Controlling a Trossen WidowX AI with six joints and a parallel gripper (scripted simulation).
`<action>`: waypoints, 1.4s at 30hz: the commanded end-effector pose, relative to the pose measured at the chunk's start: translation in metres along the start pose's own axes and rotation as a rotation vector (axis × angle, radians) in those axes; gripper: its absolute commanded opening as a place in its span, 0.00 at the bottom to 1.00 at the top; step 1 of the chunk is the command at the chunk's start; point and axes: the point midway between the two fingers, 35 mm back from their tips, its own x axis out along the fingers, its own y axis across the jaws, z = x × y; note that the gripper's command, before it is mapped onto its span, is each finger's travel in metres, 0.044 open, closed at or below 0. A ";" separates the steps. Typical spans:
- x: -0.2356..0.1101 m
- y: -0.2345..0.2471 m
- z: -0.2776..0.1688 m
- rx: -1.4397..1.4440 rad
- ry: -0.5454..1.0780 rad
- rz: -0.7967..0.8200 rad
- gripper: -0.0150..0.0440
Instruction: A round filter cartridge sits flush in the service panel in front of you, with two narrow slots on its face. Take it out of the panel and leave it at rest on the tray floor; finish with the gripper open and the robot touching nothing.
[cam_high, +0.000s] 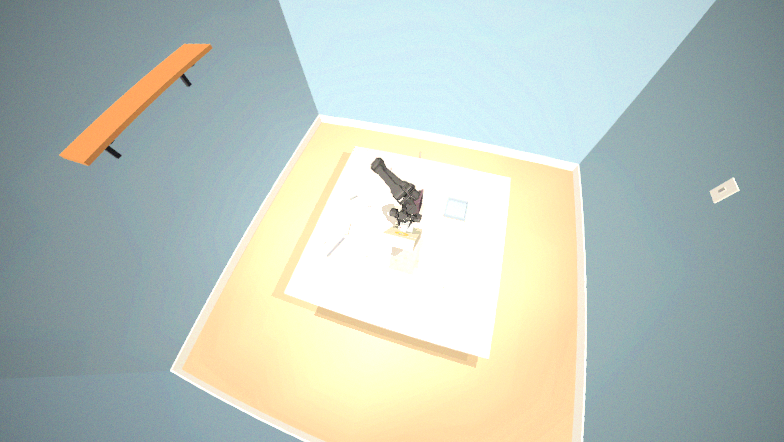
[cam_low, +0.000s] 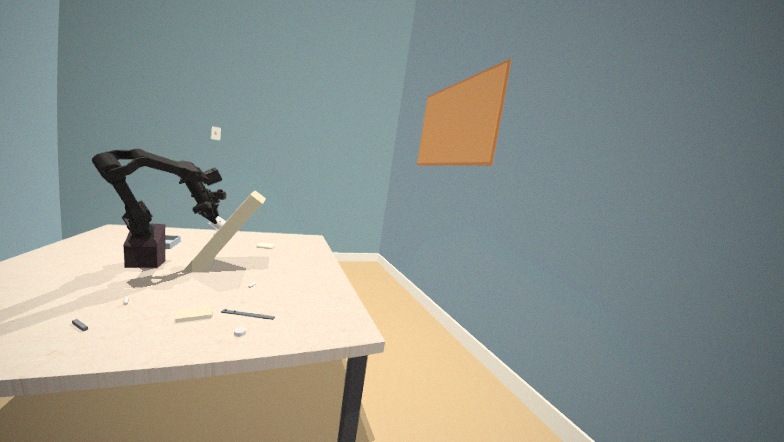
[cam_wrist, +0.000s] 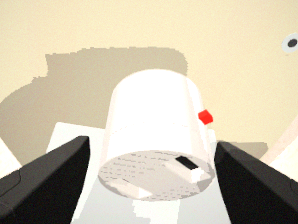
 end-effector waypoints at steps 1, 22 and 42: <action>0.000 0.000 0.000 0.001 0.000 0.000 0.65; -0.011 0.000 0.023 0.000 -0.001 -0.001 0.25; -0.102 0.002 0.028 -0.003 0.002 0.001 0.25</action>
